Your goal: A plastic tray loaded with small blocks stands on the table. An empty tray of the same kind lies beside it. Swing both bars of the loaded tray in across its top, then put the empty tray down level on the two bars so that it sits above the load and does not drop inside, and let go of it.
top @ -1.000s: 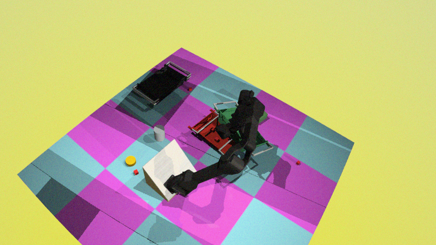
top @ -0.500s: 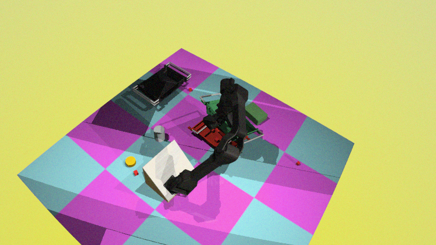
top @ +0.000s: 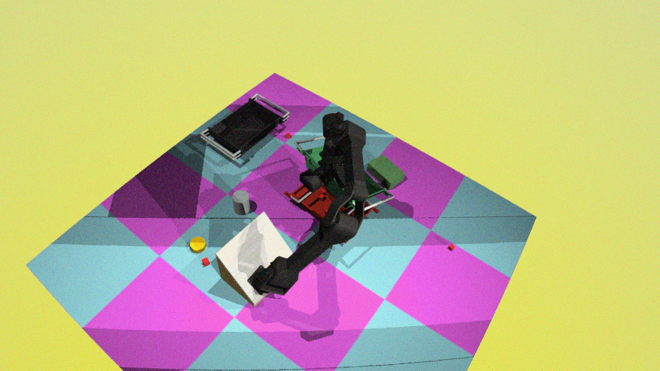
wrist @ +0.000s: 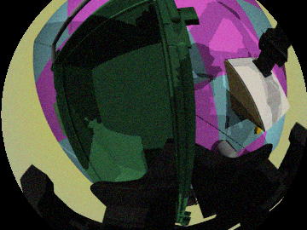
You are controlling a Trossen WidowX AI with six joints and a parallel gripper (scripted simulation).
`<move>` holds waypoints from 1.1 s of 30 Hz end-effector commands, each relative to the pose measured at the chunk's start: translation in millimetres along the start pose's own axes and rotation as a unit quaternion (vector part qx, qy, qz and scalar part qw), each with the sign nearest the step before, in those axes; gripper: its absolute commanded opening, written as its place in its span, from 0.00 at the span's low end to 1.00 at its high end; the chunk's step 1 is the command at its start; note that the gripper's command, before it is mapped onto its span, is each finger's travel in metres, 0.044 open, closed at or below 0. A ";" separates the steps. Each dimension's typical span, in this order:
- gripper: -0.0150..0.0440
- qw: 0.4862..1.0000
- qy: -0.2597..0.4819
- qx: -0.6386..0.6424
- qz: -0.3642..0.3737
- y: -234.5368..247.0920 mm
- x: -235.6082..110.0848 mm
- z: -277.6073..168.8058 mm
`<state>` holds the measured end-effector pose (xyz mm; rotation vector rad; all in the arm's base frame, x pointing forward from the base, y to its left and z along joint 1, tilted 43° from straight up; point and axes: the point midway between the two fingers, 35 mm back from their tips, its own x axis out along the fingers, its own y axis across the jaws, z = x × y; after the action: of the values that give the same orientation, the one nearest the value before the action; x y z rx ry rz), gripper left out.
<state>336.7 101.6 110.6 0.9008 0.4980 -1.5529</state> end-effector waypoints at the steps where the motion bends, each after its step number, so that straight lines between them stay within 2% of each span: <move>1: 0.25 1.000 0.000 0.004 0.007 1.6 -2.5 0.1; 33: 0.25 1.000 -0.001 0.004 0.005 -1.8 -2.0 -8.2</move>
<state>336.6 107.1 104.7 0.8961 0.4916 -1.5563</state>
